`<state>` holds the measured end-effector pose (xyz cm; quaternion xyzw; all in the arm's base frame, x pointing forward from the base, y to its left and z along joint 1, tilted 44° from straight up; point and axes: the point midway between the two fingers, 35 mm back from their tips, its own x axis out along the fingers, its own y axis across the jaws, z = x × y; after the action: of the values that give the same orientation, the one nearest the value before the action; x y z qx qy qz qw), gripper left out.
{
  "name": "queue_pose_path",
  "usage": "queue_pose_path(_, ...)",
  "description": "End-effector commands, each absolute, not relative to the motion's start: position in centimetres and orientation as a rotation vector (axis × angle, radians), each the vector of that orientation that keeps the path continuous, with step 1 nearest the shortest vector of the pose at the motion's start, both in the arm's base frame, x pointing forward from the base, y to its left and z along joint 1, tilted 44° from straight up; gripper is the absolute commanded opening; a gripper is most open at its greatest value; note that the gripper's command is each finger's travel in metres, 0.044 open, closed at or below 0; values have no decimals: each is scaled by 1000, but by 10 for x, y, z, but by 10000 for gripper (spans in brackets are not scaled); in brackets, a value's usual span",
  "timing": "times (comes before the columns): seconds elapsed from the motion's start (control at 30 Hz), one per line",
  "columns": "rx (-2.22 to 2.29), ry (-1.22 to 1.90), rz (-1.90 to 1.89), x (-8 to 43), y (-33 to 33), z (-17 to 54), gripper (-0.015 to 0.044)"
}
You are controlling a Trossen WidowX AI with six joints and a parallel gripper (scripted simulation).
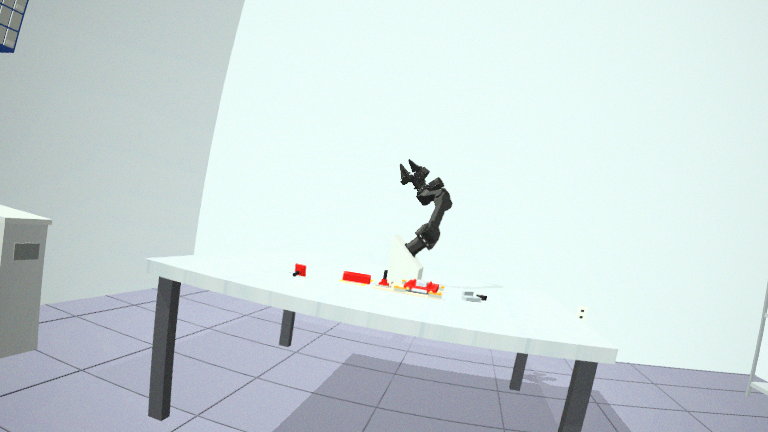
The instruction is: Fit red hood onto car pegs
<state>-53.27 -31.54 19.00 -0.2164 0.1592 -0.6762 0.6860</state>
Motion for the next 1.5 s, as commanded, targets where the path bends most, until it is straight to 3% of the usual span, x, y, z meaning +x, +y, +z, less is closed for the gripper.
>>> queue_pose_path(0.0, -483, 355, -1514, -532, -316, 190, 440)
queue_pose_path(0.63, -48, 74, -1343, -423, -452, 144, 440)
queue_pose_path(1.47, 616, -24, -991, -164, -577, 62, 440)
